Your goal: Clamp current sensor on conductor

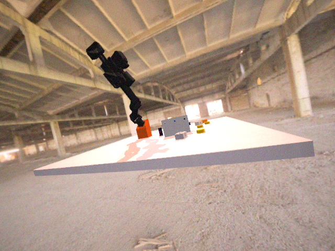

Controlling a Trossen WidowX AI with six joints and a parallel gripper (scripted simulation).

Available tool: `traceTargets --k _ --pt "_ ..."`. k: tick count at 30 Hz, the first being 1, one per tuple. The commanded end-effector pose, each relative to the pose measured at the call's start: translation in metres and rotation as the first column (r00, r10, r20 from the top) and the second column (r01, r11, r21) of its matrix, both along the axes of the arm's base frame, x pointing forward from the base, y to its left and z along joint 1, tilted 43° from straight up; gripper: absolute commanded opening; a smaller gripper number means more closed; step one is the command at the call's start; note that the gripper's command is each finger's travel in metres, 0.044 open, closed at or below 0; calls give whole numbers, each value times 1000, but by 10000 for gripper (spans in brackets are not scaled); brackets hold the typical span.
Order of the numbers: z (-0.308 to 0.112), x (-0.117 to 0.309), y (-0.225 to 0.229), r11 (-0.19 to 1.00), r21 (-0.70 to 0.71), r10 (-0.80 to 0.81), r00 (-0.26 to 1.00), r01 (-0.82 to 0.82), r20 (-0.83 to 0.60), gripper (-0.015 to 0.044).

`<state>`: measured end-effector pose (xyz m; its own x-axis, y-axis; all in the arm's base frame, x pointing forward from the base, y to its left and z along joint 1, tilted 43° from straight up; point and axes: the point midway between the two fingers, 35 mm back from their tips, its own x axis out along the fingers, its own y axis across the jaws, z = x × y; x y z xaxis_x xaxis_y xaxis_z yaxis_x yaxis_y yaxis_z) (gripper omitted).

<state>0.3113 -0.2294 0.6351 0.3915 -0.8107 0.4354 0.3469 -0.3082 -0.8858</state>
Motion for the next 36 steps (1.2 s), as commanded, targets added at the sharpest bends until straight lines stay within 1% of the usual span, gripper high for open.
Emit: traceTargets --k 1,2,9,12,15,20,26,30,34,36 --pt "1 -2 0 1000 -4 -4 1000 4 3 426" --pt "5 -9 -1 1000 -17 -15 1000 15 11 440" --pt "46 -110 -4 960 -188 -186 975 206 118 440" --pt "60 -157 -1 909 -255 -295 941 329 164 440" --pt "72 -204 10 832 -321 -403 890 453 213 440" --pt "85 -273 46 648 -416 -564 769 638 300 440" --pt "90 -333 112 353 -500 -708 575 791 410 440" --pt "87 -356 164 124 -534 -763 425 836 487 440" --pt "83 -359 201 8 -563 -745 381 826 548 440" --pt "79 -359 223 -74 -572 -741 339 817 580 440"
